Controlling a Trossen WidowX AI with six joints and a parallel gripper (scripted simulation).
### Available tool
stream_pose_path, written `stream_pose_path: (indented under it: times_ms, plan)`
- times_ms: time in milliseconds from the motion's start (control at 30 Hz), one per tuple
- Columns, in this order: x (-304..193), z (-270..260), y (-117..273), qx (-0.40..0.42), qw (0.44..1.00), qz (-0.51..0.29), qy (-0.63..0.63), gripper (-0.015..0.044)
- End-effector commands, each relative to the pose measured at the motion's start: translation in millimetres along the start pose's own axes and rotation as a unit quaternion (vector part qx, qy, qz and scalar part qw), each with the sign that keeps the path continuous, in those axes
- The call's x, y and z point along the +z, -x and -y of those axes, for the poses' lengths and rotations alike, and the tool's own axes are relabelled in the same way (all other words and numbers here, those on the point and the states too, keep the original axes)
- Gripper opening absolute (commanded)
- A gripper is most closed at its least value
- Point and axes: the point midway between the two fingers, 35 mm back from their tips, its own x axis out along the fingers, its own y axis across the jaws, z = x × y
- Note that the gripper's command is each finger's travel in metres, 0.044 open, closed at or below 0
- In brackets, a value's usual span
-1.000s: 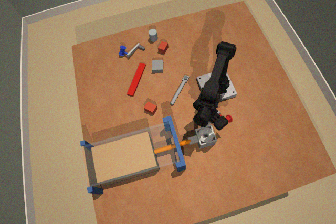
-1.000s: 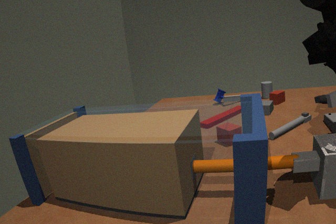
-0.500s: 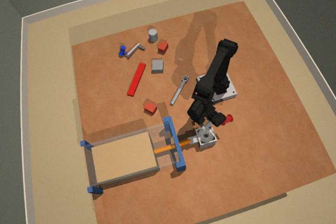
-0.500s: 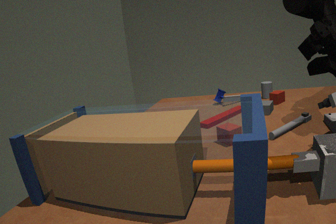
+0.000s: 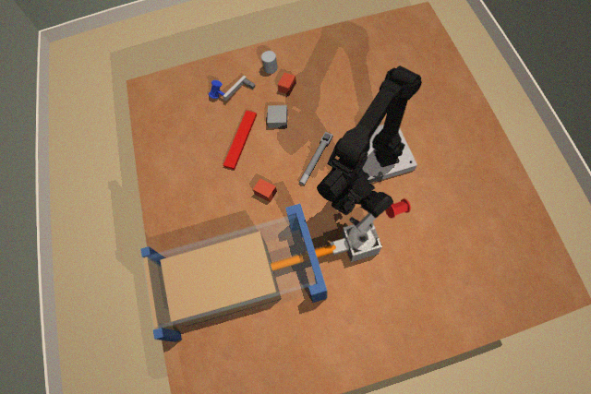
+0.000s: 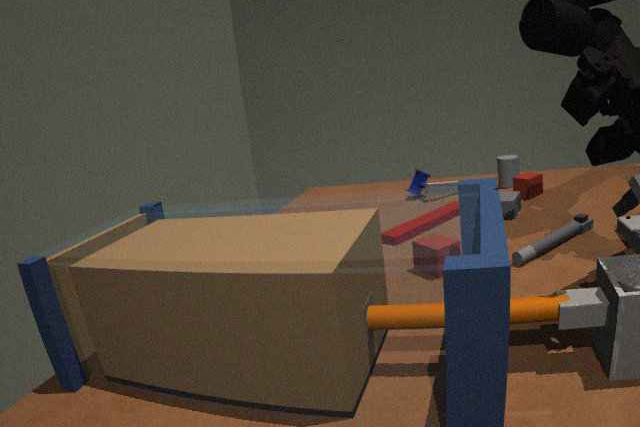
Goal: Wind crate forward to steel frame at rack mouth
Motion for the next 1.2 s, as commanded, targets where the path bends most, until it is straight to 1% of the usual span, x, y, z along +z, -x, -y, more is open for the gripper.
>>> stream_pose_path:
  times_ms: [0,333,500,600,767,1167]
  plan:
    - [0.3,-1.5,1.6,0.05,0.999,0.002,0.003,0.0]
    - [0.2,-1.2,1.5,0.123,0.992,0.0,0.003,0.0]
    - [0.2,-1.1,1.3,0.174,0.985,-0.001,0.003,0.0]
    - [0.2,-1.0,1.3,0.188,0.982,-0.002,0.003,0.0]
    - [0.2,-0.8,1.2,0.238,0.971,-0.003,0.003,0.0]
    - [0.2,-0.6,0.8,0.325,0.946,-0.005,0.002,0.0]
